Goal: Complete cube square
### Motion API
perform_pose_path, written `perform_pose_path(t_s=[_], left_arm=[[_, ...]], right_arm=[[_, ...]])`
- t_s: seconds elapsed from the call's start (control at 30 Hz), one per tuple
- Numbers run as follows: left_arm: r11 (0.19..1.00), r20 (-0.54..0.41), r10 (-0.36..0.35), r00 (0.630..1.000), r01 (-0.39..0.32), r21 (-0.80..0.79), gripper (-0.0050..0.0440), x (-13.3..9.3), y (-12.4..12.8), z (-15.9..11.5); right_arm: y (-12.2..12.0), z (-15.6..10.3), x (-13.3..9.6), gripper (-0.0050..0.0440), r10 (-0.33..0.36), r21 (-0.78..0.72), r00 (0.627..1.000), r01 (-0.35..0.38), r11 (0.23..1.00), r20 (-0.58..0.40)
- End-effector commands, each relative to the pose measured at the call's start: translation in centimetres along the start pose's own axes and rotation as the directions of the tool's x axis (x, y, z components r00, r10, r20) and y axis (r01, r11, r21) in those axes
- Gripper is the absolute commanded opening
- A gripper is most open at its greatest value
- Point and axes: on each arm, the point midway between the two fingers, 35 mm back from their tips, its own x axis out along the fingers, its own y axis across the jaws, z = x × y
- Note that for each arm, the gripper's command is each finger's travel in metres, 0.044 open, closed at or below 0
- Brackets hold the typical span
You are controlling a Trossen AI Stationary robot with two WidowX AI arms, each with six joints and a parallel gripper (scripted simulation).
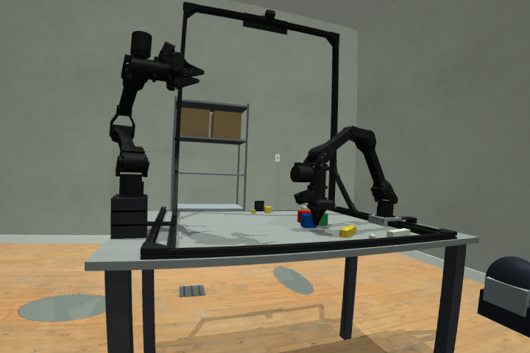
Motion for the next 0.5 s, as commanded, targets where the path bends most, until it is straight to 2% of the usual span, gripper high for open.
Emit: perform_pose_path(t_s=[0.0,0.47], left_arm=[[1.0,0.0,0.001,1.0,-0.001,-0.004,0.0,-0.01,-0.34,-0.1],[1.0,0.0,0.001,1.0,-0.001,-0.004,0.0,-0.01,-1.07,-0.1]], right_arm=[[0.06,-0.02,-0.01,0.04,0.003,0.005,1.0,-0.003,1.0,-0.001],[0.06,-0.02,-0.01,0.04,0.003,0.005,1.0,-0.003,1.0,-0.001]])
